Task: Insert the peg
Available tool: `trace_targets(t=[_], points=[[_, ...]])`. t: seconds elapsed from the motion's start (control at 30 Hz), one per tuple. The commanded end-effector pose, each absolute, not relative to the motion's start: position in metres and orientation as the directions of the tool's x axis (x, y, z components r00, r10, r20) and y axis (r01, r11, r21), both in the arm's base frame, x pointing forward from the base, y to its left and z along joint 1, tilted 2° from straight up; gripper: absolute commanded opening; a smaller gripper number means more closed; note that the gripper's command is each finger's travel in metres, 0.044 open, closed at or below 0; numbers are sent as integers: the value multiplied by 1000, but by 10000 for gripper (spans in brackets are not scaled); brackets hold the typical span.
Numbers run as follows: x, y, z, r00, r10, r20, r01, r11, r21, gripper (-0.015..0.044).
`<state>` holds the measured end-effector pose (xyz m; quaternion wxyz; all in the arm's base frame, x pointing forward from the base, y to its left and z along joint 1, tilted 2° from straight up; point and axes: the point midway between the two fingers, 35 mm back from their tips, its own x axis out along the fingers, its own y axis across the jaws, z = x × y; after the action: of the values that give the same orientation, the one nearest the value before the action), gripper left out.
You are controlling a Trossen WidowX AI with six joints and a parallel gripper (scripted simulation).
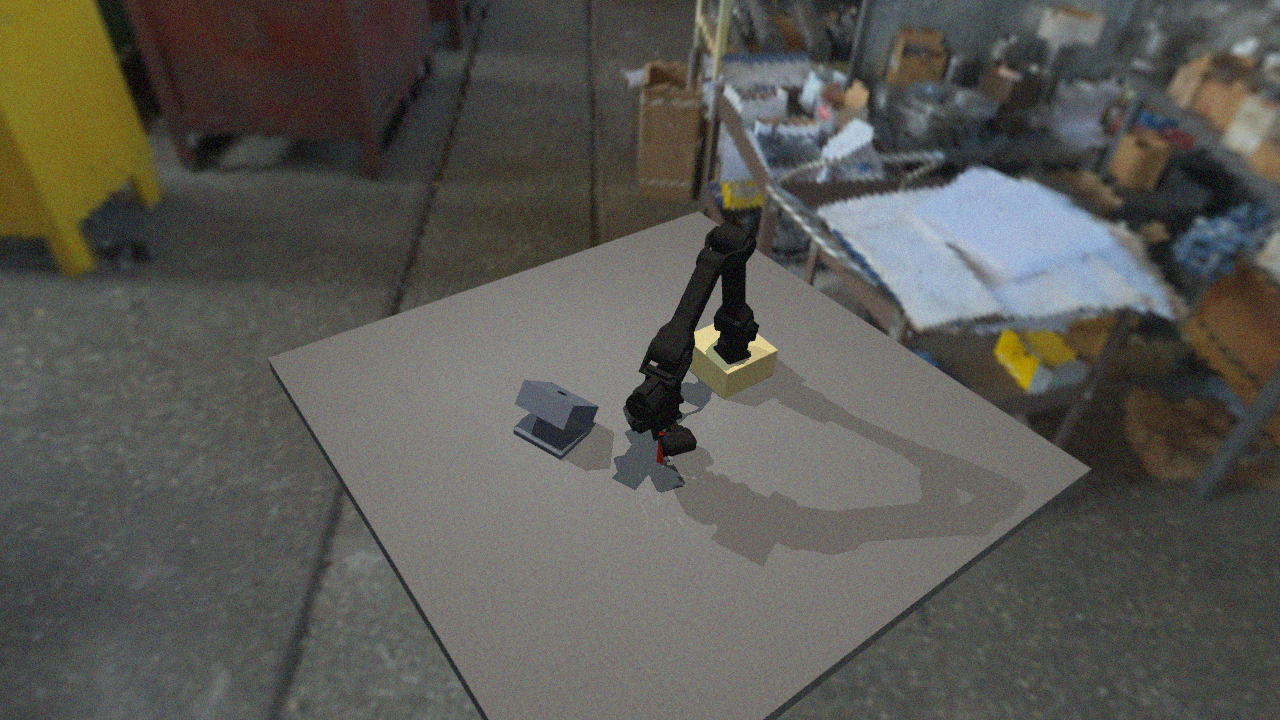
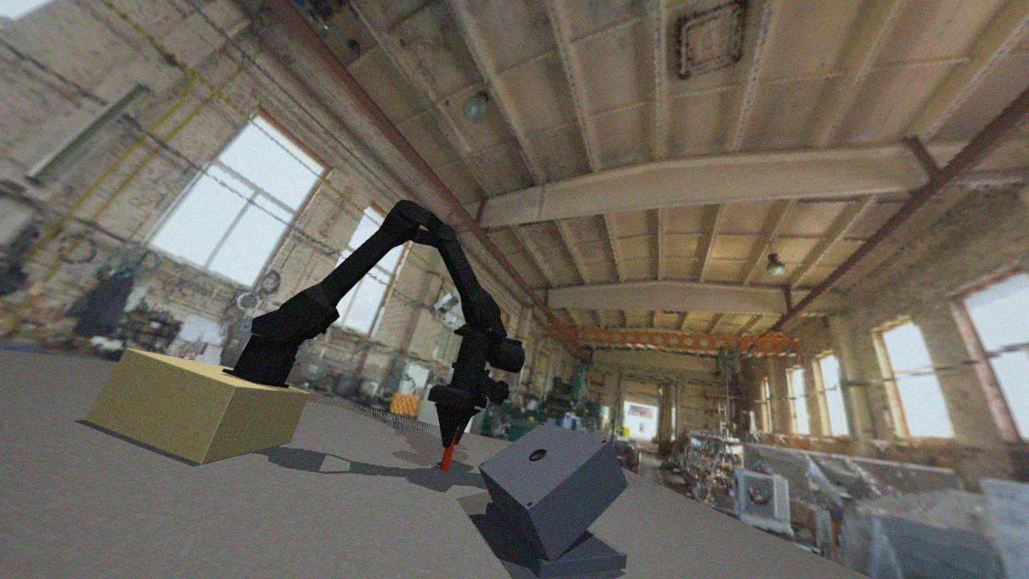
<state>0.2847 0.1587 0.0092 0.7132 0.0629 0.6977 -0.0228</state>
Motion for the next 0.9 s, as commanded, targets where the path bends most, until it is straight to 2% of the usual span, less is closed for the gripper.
trace_targets(t=[0.0, 0.1, 0.33, 0.87], points=[[285, 159, 9, 25, 57, -998, 120, 991, 59, 125], [285, 159, 9, 25, 57, -998, 120, 991, 59, 46], [285, 159, 9, 25, 57, -998, 120, 991, 59, 0], [286, 158, 64, 23, 52, -998, 119, 991, 54, 0]])
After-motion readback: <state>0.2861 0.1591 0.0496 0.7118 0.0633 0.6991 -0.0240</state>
